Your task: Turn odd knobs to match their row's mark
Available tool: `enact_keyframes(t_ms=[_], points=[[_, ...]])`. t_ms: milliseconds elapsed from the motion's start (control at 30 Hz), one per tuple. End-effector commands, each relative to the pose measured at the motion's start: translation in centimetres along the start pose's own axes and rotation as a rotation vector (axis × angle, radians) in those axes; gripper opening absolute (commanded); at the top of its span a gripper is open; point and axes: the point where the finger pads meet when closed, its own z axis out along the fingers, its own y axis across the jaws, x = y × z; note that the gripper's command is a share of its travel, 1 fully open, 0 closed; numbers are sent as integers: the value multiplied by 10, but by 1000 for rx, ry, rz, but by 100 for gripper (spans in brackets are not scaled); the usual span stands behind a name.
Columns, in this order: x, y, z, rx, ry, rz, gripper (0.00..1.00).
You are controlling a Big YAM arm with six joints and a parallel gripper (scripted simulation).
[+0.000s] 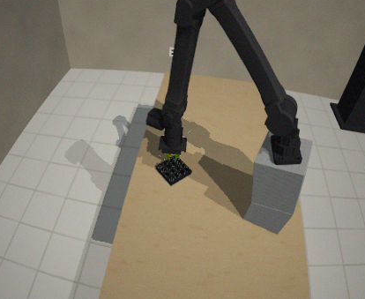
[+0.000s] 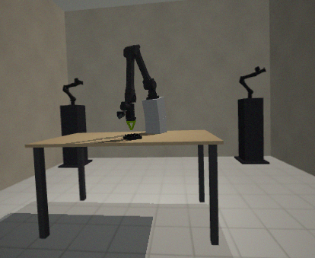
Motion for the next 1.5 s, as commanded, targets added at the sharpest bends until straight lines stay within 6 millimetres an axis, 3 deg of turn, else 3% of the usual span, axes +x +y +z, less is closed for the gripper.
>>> enact_keyframes(t_ms=[0, 133, 1467], points=[[4, 4, -8, -6, -2, -132, 19], [3, 12, -12, -20, -10, -246, 19], [24, 17, -19, -13, -13, -1260, 19]])
